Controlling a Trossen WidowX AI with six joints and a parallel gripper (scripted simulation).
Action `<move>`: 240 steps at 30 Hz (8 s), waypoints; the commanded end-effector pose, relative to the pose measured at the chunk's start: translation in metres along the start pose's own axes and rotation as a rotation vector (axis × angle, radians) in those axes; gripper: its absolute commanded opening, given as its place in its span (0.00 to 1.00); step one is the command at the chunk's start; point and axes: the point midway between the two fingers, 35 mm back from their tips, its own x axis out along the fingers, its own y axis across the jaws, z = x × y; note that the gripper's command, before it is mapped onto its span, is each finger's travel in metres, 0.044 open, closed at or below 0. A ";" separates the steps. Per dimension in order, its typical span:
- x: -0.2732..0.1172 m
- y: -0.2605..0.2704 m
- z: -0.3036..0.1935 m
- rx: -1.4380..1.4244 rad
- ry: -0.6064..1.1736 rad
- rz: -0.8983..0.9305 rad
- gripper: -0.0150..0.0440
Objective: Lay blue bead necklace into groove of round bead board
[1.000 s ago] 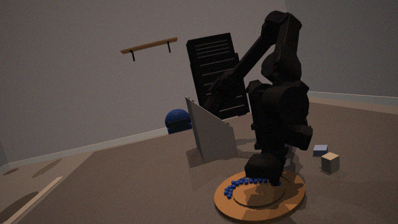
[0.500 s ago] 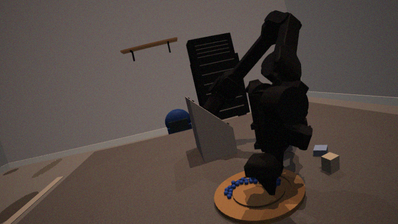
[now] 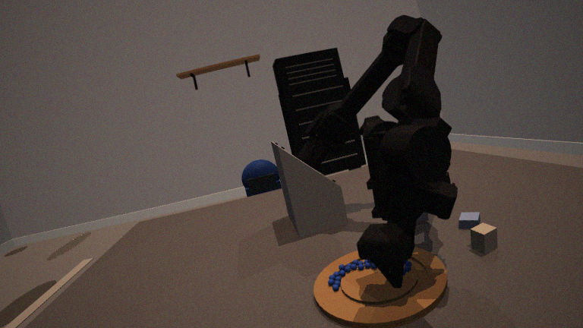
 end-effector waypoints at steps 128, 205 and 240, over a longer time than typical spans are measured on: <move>-0.007 0.027 -0.046 -0.405 0.000 0.003 0.25; -0.029 0.007 -0.019 0.432 0.000 0.001 0.56; 0.002 0.005 -0.016 0.496 -0.002 0.001 0.46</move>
